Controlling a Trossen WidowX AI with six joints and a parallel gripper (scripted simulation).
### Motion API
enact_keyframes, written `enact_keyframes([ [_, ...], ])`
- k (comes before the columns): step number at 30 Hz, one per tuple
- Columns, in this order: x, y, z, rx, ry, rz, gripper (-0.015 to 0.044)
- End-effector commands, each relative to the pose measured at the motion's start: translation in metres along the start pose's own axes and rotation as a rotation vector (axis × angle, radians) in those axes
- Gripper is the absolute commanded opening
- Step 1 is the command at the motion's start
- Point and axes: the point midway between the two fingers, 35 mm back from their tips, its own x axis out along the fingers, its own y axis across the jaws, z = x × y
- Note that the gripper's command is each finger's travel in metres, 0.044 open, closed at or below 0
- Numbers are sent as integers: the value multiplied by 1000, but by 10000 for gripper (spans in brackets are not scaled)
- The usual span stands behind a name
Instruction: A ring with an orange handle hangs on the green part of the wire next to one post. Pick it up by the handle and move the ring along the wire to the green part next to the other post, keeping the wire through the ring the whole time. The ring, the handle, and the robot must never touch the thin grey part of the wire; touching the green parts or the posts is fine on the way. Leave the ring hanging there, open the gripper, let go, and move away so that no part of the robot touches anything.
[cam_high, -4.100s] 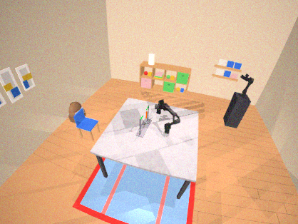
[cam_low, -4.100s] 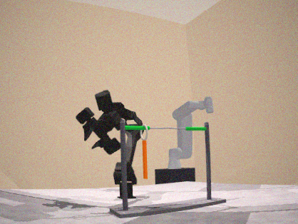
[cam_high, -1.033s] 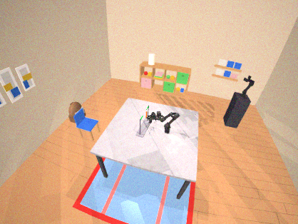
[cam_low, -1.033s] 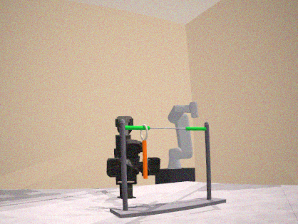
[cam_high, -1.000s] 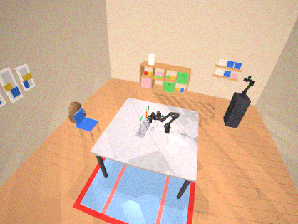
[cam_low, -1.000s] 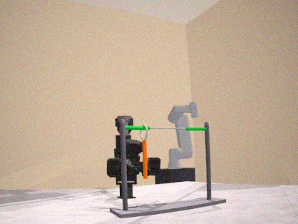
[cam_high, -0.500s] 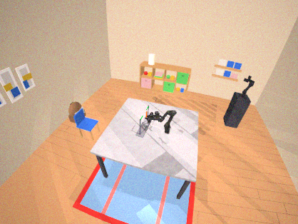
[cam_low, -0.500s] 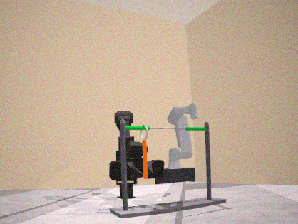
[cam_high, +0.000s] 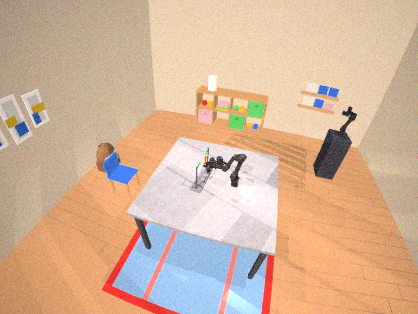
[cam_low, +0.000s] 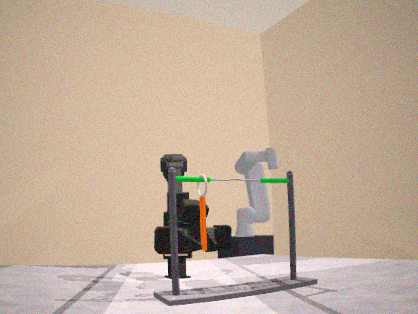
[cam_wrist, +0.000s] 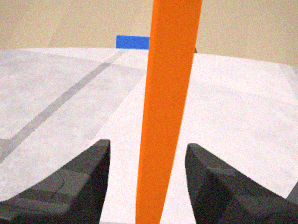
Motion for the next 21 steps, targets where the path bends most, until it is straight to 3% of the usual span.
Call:
enact_keyframes([
  [1, 0, 0, 0, 3, -1, -3, 160],
  [7, 0, 0, 0, 3, -1, -3, 160],
  [12, 0, 0, 0, 0, 0, 0, 29],
  [14, 0, 0, 0, 0, 0, 0, 15],
  [21, 0, 0, 0, 0, 0, 0, -150],
])
